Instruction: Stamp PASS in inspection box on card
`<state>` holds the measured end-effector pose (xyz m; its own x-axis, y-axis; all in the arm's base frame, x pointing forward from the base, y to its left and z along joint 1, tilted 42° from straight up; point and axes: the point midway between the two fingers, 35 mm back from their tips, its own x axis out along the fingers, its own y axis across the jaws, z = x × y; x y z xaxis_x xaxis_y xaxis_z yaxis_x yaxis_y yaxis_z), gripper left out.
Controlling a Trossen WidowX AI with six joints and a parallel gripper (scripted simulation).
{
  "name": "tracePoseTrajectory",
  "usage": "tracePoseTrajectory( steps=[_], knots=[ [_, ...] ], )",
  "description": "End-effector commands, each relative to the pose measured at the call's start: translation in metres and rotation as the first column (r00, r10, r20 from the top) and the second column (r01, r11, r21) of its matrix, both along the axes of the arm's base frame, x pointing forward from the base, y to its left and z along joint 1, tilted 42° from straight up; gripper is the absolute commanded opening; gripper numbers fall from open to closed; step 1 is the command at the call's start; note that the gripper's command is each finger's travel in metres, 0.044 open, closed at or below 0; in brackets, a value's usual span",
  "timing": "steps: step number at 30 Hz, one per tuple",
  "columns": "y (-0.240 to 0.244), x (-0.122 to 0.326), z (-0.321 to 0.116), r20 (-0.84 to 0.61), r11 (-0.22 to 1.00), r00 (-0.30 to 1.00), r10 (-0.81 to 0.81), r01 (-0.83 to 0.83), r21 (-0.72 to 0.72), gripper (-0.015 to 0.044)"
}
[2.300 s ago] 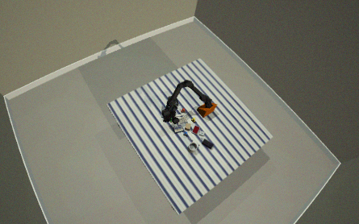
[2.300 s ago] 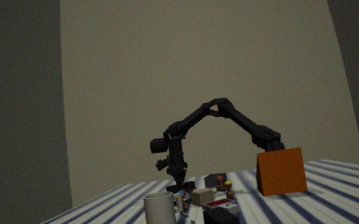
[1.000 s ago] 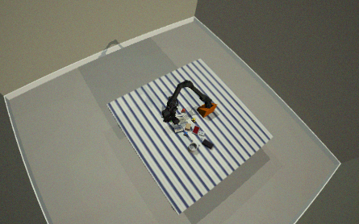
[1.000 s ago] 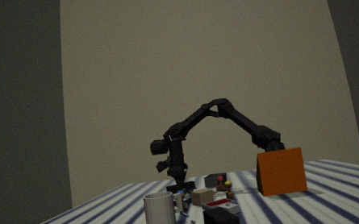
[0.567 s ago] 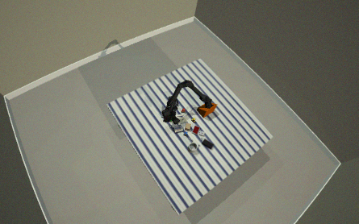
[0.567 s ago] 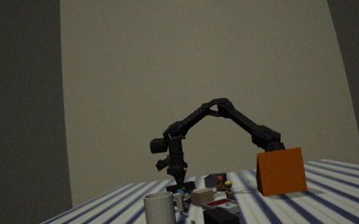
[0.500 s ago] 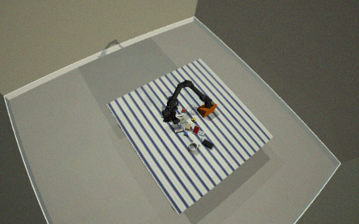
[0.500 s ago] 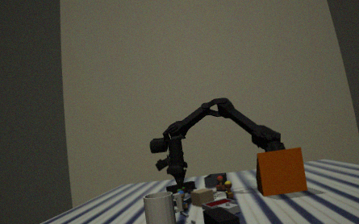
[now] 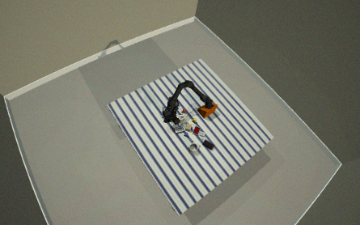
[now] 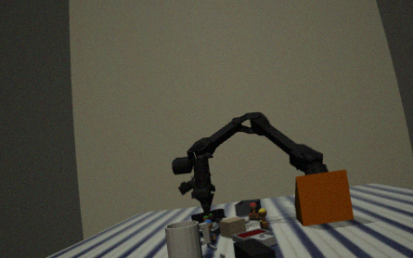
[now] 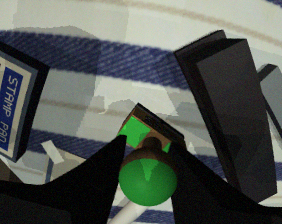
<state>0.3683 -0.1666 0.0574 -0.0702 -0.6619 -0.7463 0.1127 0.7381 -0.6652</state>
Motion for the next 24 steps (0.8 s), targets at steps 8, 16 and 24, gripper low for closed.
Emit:
tracePoseTrajectory(
  steps=[8,16,24],
  knots=[
    [0.0038,0.0007,0.0041,0.003,1.000,1.000,-0.003,0.003,-0.002,0.0000],
    [0.0066,0.0011,0.0068,0.003,1.000,1.000,-0.003,0.003,-0.002,0.0000],
    [0.0094,0.0015,0.0095,0.003,1.000,1.000,-0.002,0.002,-0.002,0.0000]
  ],
)
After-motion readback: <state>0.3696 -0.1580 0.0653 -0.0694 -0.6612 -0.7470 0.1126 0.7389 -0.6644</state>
